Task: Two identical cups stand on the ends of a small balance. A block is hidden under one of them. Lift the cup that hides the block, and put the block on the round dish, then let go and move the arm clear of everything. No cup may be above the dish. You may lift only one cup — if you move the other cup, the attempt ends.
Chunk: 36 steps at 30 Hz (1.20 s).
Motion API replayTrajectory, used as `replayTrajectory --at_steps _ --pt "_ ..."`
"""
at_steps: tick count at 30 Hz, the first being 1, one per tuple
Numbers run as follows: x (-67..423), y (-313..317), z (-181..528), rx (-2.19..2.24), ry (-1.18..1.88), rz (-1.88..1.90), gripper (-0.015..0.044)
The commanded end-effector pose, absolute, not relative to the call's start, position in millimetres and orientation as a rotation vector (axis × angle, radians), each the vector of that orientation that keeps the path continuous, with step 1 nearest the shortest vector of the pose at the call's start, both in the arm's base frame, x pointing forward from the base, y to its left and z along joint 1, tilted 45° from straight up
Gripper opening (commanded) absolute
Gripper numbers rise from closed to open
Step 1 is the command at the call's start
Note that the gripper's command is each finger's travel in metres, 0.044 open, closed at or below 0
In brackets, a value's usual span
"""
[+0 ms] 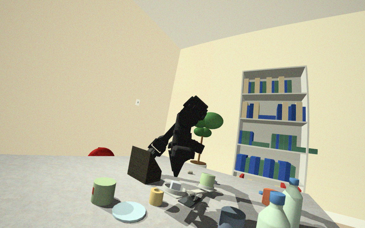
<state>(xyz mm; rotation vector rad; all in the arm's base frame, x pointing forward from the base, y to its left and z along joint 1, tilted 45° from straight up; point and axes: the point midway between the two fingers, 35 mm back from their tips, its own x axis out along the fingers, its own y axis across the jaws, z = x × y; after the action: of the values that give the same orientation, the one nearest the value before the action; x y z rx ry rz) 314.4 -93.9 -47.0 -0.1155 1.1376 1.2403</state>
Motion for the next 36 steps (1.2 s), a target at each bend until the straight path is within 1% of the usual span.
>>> replayTrajectory --at_steps 1,36 --pt "319.6 -88.5 -38.0 -0.098 1.136 1.228 0.0260" --pt "314.4 -52.3 -75.4 -0.096 1.134 1.229 0.0260"
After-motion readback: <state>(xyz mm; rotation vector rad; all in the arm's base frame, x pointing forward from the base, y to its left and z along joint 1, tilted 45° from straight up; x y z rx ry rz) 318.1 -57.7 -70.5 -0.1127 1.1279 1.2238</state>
